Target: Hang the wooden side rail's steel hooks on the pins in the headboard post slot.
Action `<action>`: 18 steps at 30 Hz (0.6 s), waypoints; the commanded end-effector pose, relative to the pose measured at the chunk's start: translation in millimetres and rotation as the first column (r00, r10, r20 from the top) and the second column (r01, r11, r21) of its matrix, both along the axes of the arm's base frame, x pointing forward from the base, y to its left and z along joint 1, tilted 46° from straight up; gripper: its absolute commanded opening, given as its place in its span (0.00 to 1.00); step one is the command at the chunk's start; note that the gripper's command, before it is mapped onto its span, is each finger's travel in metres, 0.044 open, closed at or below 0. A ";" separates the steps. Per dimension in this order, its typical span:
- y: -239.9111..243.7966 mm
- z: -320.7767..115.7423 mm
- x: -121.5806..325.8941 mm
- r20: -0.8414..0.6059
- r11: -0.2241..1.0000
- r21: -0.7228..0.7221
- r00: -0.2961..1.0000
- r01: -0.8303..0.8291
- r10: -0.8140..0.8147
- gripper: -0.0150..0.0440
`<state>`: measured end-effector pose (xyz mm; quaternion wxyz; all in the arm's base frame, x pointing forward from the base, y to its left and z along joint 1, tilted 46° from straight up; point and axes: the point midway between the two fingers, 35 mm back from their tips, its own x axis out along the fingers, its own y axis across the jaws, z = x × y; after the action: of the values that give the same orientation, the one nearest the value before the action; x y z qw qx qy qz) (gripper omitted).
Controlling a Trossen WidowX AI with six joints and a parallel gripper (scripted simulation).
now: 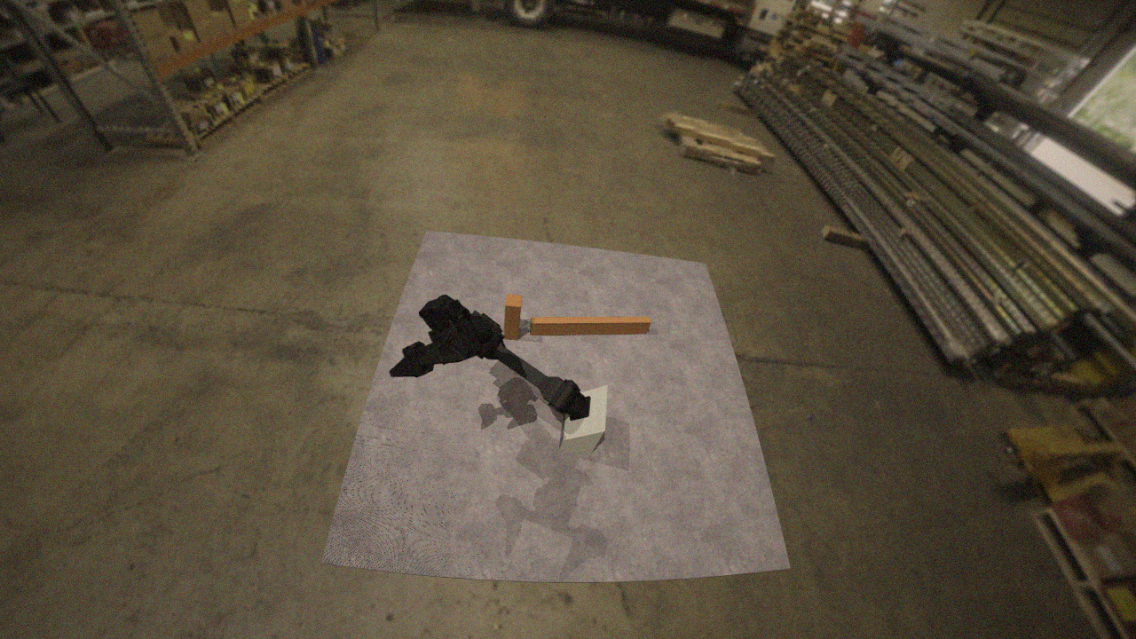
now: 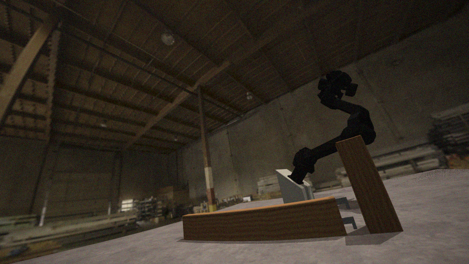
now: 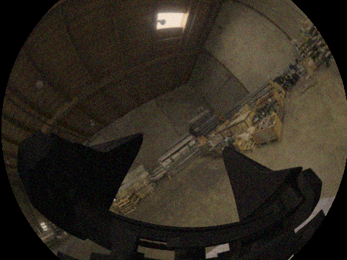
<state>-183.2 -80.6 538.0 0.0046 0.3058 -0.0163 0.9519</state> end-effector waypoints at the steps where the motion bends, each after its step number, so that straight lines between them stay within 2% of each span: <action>1: -30.2 -8.3 2.8 -0.002 0.989 0.125 0.997 -0.073 0.073 1.00; 9: -91.5 -26.9 23.3 -0.026 0.896 0.395 0.973 -0.203 0.231 1.00; 18: -154.1 -55.8 66.2 -0.068 0.692 0.666 0.902 -0.277 0.427 1.00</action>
<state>-131.1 -213.7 495.1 -0.2442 0.3715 -0.2451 0.8616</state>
